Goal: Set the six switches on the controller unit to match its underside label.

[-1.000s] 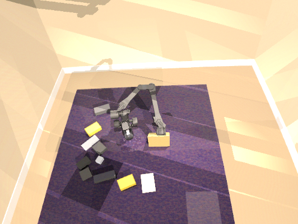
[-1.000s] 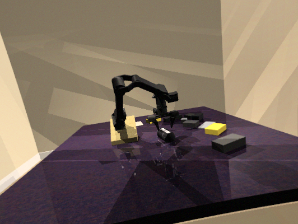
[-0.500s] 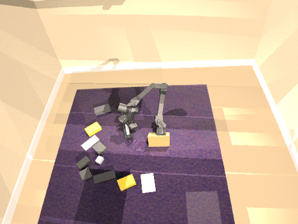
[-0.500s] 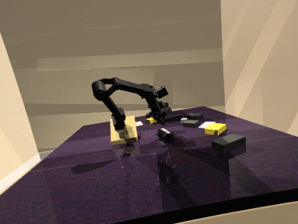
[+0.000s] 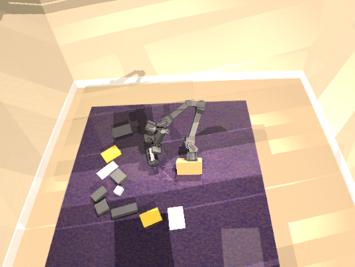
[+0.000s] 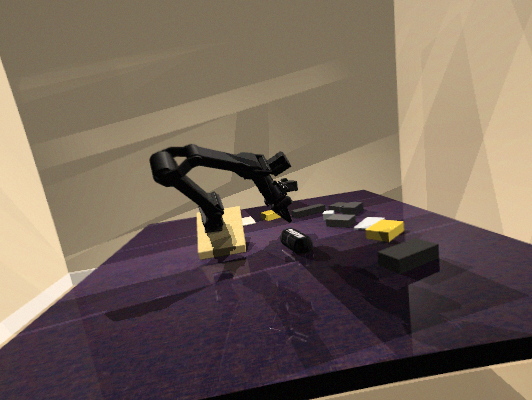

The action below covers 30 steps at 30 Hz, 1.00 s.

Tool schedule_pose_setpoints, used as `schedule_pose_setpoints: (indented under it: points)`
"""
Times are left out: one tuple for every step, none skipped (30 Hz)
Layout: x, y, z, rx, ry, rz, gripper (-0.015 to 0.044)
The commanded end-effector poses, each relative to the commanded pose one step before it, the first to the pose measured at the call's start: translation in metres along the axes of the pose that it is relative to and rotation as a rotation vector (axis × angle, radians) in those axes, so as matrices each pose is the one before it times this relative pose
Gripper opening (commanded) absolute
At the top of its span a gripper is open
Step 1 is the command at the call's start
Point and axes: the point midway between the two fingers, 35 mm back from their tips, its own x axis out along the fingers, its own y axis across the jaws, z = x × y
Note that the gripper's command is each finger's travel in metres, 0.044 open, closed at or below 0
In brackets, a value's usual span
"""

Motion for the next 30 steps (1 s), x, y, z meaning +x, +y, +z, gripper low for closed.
schedule_pose_setpoints:
  points:
    - [0.00014, 0.00039, -0.00217, 0.0076, 0.00061, -0.00293, 0.0000]
    - [0.00000, 0.00000, 0.00000, 0.0000, 0.00000, 0.00000, 0.0000]
    - [0.00000, 0.00000, 0.00000, 0.0000, 0.00000, 0.00000, 0.0000]
    - [0.00000, 0.00000, 0.00000, 0.0000, 0.00000, 0.00000, 0.0000]
    - [0.00000, 0.00000, 0.00000, 0.0000, 0.00000, 0.00000, 0.0000]
    - [0.00000, 0.00000, 0.00000, 0.0000, 0.00000, 0.00000, 0.0000]
    - [0.00000, 0.00000, 0.00000, 0.0000, 0.00000, 0.00000, 0.0000]
    - [0.00000, 0.00000, 0.00000, 0.0000, 0.00000, 0.00000, 0.0000]
    - [0.00000, 0.00000, 0.00000, 0.0000, 0.00000, 0.00000, 0.0026]
    - [0.00016, -0.00045, 0.00040, -0.0174, 0.00417, 0.00076, 0.0053]
    - [0.00049, -0.00136, 0.00116, -0.0522, 0.01243, 0.00270, 0.0079]
    - [0.00084, -0.00236, 0.00179, -0.0869, 0.02043, 0.00588, 0.0105]
    - [0.00106, -0.00313, 0.00196, -0.1089, 0.02491, 0.00976, 0.0131]
    - [0.00107, -0.00331, 0.00158, -0.1092, 0.02392, 0.01237, 0.0157]
    - [0.00108, -0.00344, 0.00118, -0.1091, 0.02257, 0.01484, 0.0184]
    - [0.00108, -0.00352, 0.00077, -0.1090, 0.02096, 0.01715, 0.0210]
    - [0.00109, -0.00355, 0.00036, -0.1089, 0.01911, 0.01929, 0.0236]
    - [0.00110, -0.00354, -0.00005, -0.1088, 0.01705, 0.02123, 0.0262]
    - [0.00112, -0.00348, -0.00045, -0.1087, 0.01478, 0.02295, 0.0289]
    - [0.00113, -0.00336, -0.00083, -0.1082, 0.01230, 0.02434, 0.0315]
    - [0.00114, -0.00322, -0.00120, -0.1085, 0.00977, 0.02563, 0.0341]
    - [0.00116, -0.00303, -0.00155, -0.1085, 0.00706, 0.02657, 0.0367]
    - [0.00118, -0.00281, -0.00187, -0.1084, 0.00426, 0.02721, 0.0394]
    - [0.00120, -0.00255, -0.00216, -0.1083, 0.00141, 0.02756, 0.0420]
    - [0.00121, -0.00226, -0.00240, -0.1079, -0.00146, 0.02751, 0.0440]
    - [0.00098, -0.00156, -0.00209, -0.0860, -0.00321, 0.02176, 0.0440]
    - [0.00059, -0.00082, -0.00132, -0.0516, -0.00279, 0.01291, 0.0440]
    - [0.00020, -0.00025, -0.00045, -0.0172, -0.00107, 0.00427, 0.0440]
    - [0.00000, 0.00000, 0.00000, 0.0000, 0.00000, 0.00000, 0.0440]
    - [0.00000, 0.00000, 0.00000, 0.0000, 0.00000, 0.00000, 0.0440]
